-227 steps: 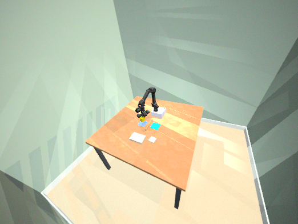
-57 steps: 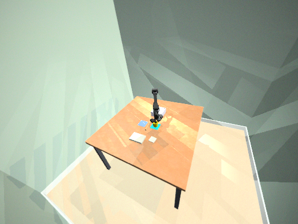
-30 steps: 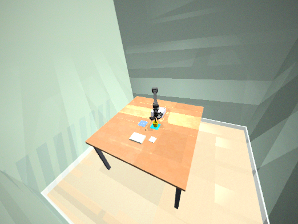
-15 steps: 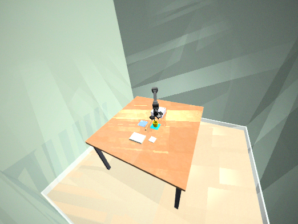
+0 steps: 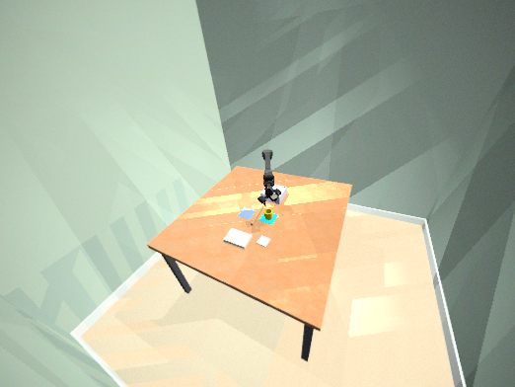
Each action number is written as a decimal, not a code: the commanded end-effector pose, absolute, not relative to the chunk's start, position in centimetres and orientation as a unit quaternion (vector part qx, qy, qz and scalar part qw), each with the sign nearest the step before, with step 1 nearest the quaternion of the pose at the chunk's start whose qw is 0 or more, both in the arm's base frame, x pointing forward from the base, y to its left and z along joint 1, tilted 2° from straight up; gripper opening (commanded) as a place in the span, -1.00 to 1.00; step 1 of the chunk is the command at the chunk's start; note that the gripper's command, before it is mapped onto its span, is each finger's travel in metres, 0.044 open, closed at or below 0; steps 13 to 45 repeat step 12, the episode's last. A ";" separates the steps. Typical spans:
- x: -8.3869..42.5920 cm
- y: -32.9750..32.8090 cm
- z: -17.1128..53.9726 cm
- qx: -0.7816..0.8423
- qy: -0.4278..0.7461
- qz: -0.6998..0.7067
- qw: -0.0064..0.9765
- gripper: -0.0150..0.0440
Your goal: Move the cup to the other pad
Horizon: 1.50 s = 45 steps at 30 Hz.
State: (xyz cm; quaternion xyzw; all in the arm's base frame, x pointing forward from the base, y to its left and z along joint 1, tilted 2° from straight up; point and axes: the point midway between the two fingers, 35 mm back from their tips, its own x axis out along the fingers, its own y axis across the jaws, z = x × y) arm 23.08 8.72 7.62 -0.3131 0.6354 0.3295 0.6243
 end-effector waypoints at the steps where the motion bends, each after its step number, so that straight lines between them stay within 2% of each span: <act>1: 23.2 8.7 9.5 -0.314 0.630 0.331 0.629 1.00; 45: 23.0 8.5 10.1 -0.314 0.631 0.329 0.628 1.00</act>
